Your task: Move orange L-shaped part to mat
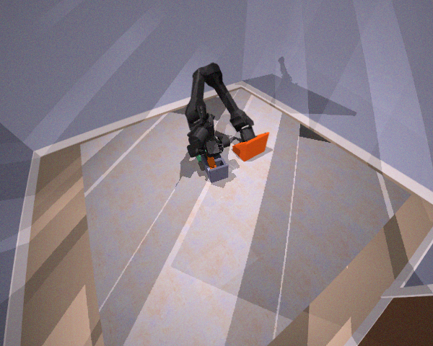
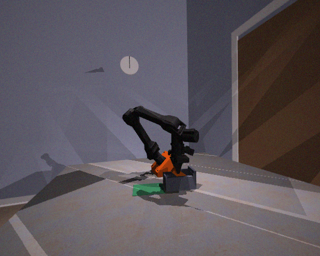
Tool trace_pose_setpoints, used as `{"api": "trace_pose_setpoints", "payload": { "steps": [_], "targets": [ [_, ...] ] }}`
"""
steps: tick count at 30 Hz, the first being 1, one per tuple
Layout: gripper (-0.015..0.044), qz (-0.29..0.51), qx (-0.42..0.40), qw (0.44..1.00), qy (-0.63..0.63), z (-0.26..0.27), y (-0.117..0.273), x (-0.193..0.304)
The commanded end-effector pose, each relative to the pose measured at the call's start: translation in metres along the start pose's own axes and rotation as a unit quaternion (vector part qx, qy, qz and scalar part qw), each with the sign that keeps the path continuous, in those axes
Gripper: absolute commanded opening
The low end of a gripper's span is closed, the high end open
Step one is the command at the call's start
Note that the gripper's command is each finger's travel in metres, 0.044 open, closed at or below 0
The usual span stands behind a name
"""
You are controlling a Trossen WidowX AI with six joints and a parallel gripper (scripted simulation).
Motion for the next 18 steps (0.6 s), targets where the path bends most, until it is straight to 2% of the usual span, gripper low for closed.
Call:
{"api": "trace_pose_setpoints", "payload": {
  "steps": [1, 18],
  "targets": [
    [0.0000, -0.004, 0.001, 1.000, -0.002, -0.001, 0.007, -0.001],
    [0.0000, -0.003, 0.001, 1.000, -0.001, 0.000, 0.033, -0.001]
  ]
}}
Point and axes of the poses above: the point midway between the two fingers, 35 mm back from their tips, its own y axis back along the fingers, its own z axis across the jaws, x = y × z, the point moved 5 cm from there along y, back along the fingers, and after that the axes turned 8 degrees about -y, right-handed, at the moved point
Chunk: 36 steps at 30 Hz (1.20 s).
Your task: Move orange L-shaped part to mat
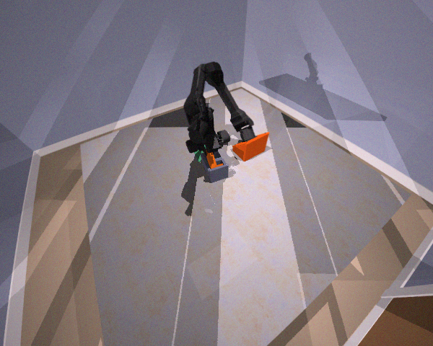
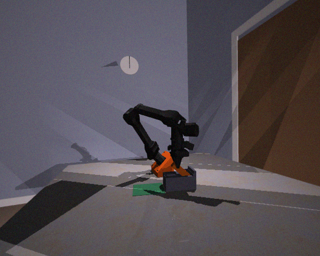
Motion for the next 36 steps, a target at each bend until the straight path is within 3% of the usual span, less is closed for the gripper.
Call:
{"api": "trace_pose_setpoints", "payload": {
  "steps": [1, 36],
  "targets": [
    [0.0000, -0.006, 0.000, 1.000, -0.003, 0.000, 0.008, -0.001],
    [0.0000, -0.006, -0.001, 1.000, -0.002, 0.000, 0.053, 0.000]
  ]
}}
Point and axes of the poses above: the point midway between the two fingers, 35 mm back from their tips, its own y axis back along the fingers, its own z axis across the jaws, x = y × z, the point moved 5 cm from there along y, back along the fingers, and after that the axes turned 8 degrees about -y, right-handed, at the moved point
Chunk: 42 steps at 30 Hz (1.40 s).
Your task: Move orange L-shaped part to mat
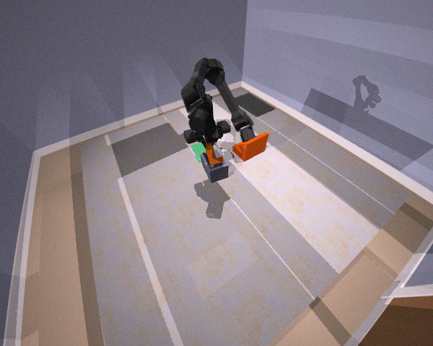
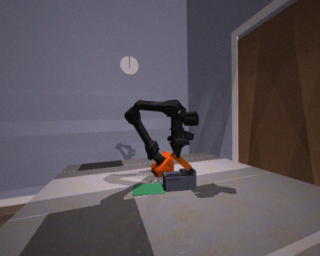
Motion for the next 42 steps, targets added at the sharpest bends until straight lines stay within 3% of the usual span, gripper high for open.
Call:
{"api": "trace_pose_setpoints", "payload": {
  "steps": [1, 42],
  "targets": [
    [0.0000, -0.003, -0.001, 1.000, -0.003, -0.001, 0.003, 0.001],
    [0.0000, -0.009, 0.009, 1.000, 0.000, -0.007, -0.001, 0.167]
  ]
}}
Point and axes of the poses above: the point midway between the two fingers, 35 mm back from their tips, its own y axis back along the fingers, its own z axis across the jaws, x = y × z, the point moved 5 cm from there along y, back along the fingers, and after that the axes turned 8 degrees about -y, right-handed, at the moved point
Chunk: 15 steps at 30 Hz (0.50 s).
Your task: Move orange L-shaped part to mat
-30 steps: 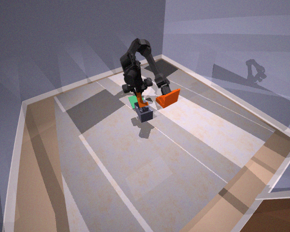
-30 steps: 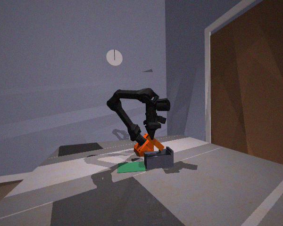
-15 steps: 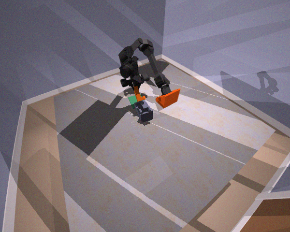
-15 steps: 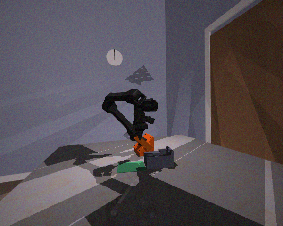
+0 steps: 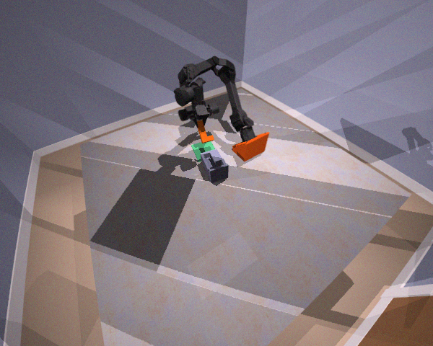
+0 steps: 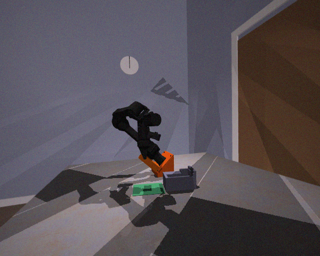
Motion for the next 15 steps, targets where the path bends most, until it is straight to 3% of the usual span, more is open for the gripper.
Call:
{"api": "trace_pose_setpoints", "payload": {
  "steps": [1, 15],
  "targets": [
    [0.0000, 0.000, 0.003, 1.000, 0.005, 0.001, 0.000, 0.006],
    [0.0000, 0.007, -0.003, 1.000, 0.003, -0.001, -0.019, 0.005]
  ]
}}
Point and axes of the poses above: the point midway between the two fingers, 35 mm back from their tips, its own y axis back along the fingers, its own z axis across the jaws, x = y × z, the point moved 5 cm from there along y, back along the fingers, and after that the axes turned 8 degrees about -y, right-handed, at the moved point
